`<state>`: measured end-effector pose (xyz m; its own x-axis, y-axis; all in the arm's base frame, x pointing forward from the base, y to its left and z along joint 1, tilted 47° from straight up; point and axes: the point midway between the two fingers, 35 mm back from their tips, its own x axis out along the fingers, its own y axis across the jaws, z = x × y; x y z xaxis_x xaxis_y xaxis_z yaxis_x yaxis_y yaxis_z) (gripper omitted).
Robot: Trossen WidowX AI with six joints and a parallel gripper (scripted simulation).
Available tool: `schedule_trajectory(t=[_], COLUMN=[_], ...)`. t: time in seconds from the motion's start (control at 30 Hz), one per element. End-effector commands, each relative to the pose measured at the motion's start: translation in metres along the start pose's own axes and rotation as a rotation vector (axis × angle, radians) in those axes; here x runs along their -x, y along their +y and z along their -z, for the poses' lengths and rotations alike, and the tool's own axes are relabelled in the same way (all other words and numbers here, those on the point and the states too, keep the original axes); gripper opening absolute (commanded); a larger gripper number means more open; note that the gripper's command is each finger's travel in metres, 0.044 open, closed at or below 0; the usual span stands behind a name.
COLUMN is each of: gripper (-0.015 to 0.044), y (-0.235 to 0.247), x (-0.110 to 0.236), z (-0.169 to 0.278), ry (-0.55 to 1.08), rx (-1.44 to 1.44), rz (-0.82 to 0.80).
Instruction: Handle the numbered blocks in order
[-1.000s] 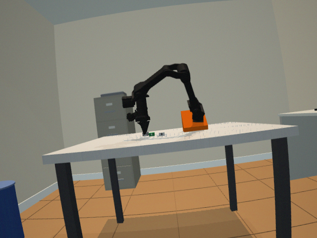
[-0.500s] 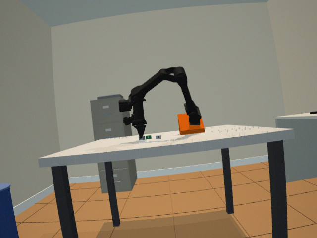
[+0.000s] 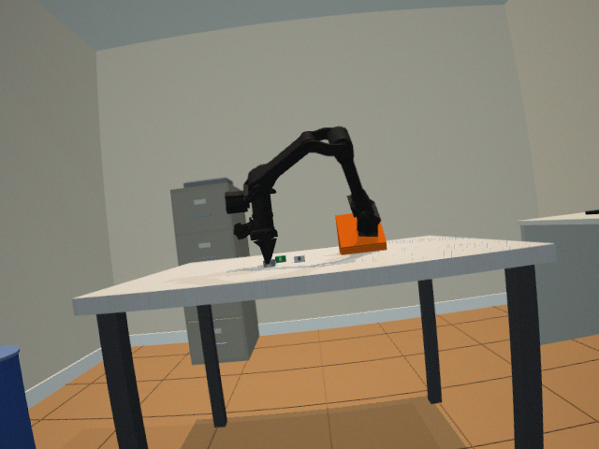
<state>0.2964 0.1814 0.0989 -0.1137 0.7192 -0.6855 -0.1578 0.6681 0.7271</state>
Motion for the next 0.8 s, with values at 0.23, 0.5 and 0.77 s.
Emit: schedule_trajectory(t=[0.23,0.5,0.77], gripper=[0.0400,0.0400,0.0242], y=[0.000,0.000,-0.002], x=[-0.001,0.035,0.096], z=[0.000,0.000,-0.002], ry=[0.001,0.002,0.002], rx=[-0.006,-0.006,-0.007], rz=[-0.003,-0.001,0.005])
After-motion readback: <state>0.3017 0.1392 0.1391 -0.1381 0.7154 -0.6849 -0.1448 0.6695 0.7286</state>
